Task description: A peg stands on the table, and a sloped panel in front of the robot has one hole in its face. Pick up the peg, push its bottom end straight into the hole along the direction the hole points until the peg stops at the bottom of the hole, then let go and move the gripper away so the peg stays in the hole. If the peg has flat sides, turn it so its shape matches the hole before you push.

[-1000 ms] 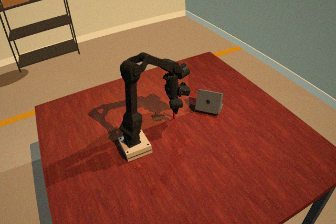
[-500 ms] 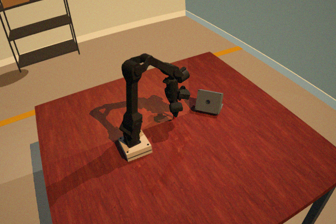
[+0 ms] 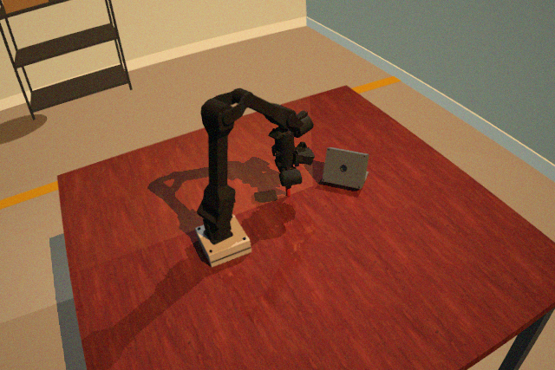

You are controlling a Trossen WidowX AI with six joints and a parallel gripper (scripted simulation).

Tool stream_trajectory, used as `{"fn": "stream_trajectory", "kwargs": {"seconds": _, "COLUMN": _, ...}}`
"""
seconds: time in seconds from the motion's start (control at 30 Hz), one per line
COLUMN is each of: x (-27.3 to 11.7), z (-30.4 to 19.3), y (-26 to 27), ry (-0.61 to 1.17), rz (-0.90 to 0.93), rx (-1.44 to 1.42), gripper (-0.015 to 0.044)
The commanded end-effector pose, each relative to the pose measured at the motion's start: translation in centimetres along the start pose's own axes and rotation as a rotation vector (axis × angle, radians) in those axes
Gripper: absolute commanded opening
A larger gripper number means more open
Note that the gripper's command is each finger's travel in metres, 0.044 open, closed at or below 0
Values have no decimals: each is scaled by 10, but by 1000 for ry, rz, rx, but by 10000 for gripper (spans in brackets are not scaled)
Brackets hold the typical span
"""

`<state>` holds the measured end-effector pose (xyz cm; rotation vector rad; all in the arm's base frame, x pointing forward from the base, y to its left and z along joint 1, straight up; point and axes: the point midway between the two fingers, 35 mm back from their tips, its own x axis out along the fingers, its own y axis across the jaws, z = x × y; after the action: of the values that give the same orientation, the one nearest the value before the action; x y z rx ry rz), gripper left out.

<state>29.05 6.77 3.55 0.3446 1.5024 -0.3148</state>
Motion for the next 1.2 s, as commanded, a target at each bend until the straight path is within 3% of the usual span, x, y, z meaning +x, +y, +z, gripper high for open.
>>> {"fn": "stream_trajectory", "kwargs": {"seconds": 0.0, "x": 0, "z": 0, "y": 0, "ry": 0, "rz": 1, "rx": 0, "gripper": 72}}
{"fn": "stream_trajectory", "kwargs": {"seconds": 0.27, "x": 0, "z": 0, "y": 0, "ry": 0, "rz": 1, "rx": 0, "gripper": 0}}
{"fn": "stream_trajectory", "kwargs": {"seconds": 1.17, "x": -79, "z": 4, "y": 4, "ry": 5, "rz": -3, "rx": 9, "gripper": 0}}
